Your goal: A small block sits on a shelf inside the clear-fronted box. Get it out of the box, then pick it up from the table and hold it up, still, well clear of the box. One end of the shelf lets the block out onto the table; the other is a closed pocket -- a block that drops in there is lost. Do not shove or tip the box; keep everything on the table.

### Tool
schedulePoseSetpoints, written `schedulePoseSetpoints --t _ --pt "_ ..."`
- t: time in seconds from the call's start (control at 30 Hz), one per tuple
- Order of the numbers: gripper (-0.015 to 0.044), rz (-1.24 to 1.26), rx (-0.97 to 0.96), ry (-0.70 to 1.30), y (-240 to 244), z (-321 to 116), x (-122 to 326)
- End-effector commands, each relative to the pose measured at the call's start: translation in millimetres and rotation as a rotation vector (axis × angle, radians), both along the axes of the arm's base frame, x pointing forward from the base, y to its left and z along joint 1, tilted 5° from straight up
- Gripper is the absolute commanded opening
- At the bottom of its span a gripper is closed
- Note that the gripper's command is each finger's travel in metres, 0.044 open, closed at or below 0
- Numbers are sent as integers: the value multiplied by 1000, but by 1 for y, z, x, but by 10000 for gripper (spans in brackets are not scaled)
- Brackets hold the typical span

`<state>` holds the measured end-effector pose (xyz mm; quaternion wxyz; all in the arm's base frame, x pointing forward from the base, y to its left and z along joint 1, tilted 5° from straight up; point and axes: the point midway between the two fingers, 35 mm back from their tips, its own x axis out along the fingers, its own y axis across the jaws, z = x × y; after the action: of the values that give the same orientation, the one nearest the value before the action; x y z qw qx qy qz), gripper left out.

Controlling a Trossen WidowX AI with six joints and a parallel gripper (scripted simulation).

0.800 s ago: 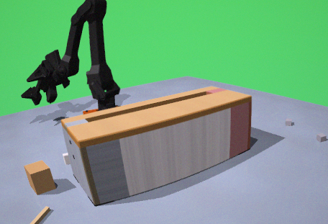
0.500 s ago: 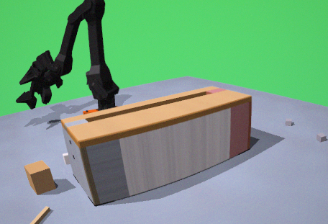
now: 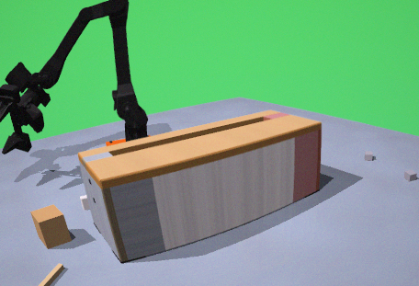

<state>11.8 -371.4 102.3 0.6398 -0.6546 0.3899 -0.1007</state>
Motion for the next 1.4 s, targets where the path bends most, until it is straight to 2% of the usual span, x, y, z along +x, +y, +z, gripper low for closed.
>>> schedulePoseSetpoints --t 0.0,0.33,0.77,0.93,1.17,1.37 --pt "400 24 108 3 -8 4 36" --pt "400 74 409 92 8 10 146" --pt "400 76 631 342 91 31 254" --pt "400 85 603 480 139 46 283" --pt "400 124 435 674 215 76 307" --pt "400 223 407 835 305 83 311"
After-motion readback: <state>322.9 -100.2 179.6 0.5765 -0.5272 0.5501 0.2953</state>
